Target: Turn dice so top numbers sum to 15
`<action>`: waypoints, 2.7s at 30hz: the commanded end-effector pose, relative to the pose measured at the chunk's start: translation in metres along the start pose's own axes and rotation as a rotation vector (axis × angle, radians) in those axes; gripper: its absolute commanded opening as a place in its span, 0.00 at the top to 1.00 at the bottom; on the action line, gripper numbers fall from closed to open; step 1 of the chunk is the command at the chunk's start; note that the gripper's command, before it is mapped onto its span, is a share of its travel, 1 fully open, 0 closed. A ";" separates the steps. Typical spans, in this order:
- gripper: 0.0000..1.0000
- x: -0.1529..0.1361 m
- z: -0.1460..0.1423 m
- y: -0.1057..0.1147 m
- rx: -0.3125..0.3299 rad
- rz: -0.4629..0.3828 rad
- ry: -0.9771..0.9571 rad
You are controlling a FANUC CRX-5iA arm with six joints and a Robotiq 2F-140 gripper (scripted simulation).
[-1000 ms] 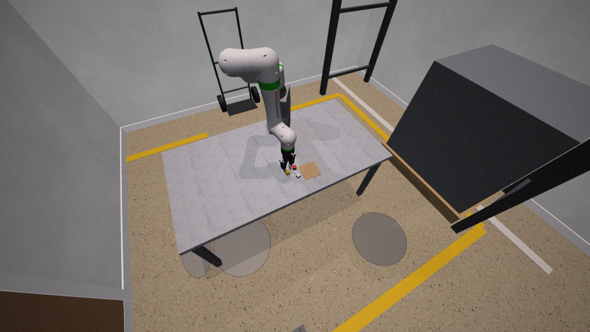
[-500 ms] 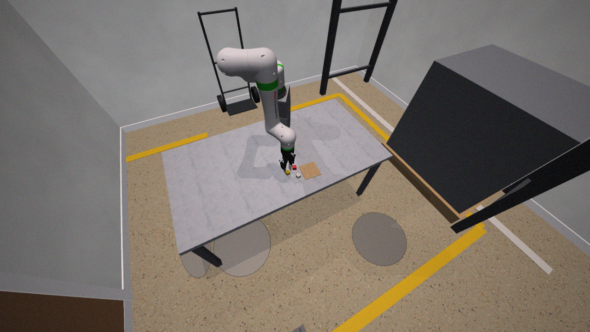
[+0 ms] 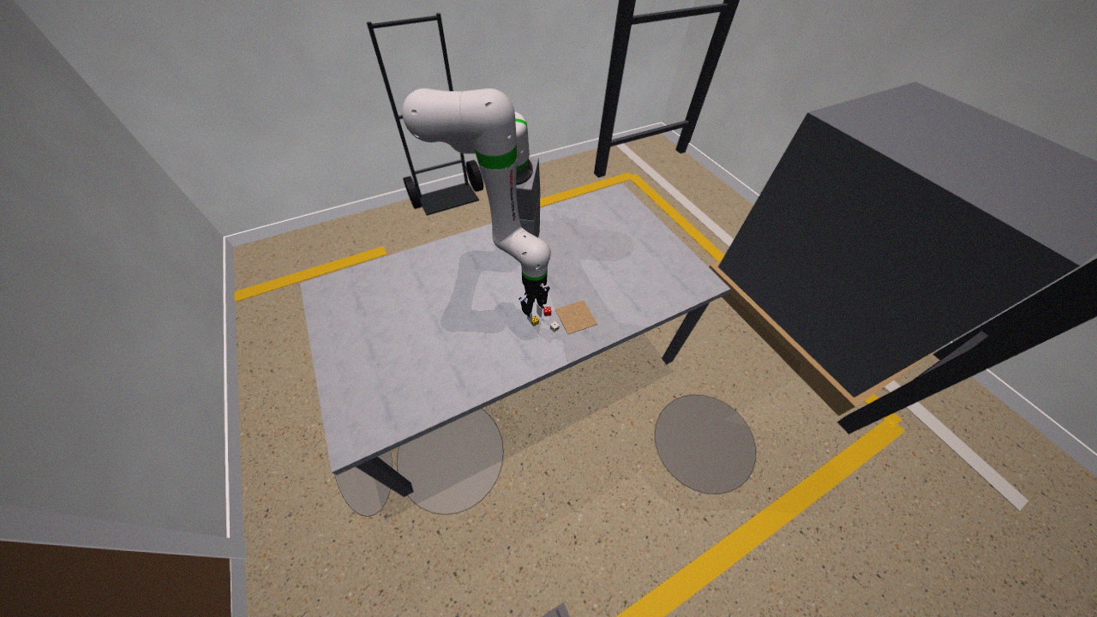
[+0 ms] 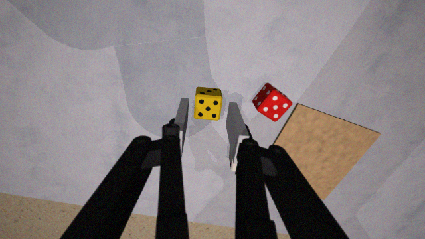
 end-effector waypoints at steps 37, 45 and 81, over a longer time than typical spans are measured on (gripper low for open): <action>0.72 0.000 0.000 -0.036 0.000 0.000 0.000; 0.72 0.000 0.000 -0.036 0.000 0.000 0.000; 0.84 0.000 0.000 -0.036 0.000 0.000 0.000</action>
Point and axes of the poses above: the point where the finger pads meet when closed, its own y axis back along the fingers, its own z axis across the jaws, x = y × z, the point moved 1 cm from there along y, back along the fingers, and after that the axes turned 9 degrees about y, right-handed, at the moved point
